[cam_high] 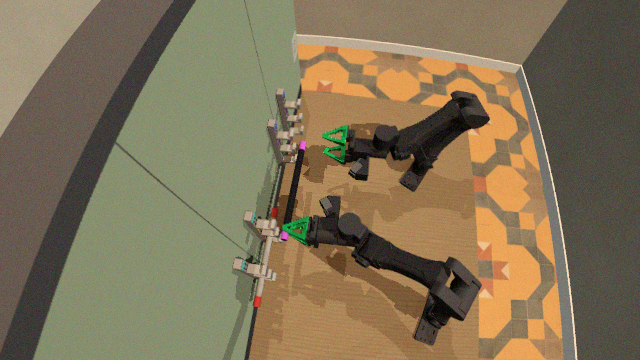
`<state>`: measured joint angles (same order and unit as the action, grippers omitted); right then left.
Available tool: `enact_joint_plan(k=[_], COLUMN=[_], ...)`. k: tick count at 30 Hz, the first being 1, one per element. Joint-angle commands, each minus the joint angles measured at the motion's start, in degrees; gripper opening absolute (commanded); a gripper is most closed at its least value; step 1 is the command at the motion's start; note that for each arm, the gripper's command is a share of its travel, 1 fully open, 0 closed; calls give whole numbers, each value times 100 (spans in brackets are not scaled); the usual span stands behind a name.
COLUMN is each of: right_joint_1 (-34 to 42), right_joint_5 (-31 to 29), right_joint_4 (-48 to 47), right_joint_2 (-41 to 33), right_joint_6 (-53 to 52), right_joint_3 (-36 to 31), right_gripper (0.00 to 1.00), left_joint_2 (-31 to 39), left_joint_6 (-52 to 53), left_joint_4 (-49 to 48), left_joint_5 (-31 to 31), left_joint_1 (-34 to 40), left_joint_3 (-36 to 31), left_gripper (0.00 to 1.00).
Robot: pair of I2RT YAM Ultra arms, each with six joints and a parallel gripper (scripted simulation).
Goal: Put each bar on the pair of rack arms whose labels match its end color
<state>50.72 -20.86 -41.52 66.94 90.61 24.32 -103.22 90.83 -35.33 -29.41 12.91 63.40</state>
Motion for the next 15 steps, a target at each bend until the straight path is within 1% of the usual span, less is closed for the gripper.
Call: enact_joint_plan(k=[1, 15], right_joint_1=[113, 357], right_joint_5=[-143, -387], right_joint_4=[-106, -143], right_joint_2=[98, 184], right_joint_6=[-62, -65], right_joint_3=[101, 148], right_gripper=[100, 100], left_joint_2=[39, 34], left_joint_6=[-86, -86], left_joint_4=[-191, -202], left_joint_5=[-44, -44], left_joint_1=[69, 69], left_joint_3=[215, 209], left_gripper=[0, 0])
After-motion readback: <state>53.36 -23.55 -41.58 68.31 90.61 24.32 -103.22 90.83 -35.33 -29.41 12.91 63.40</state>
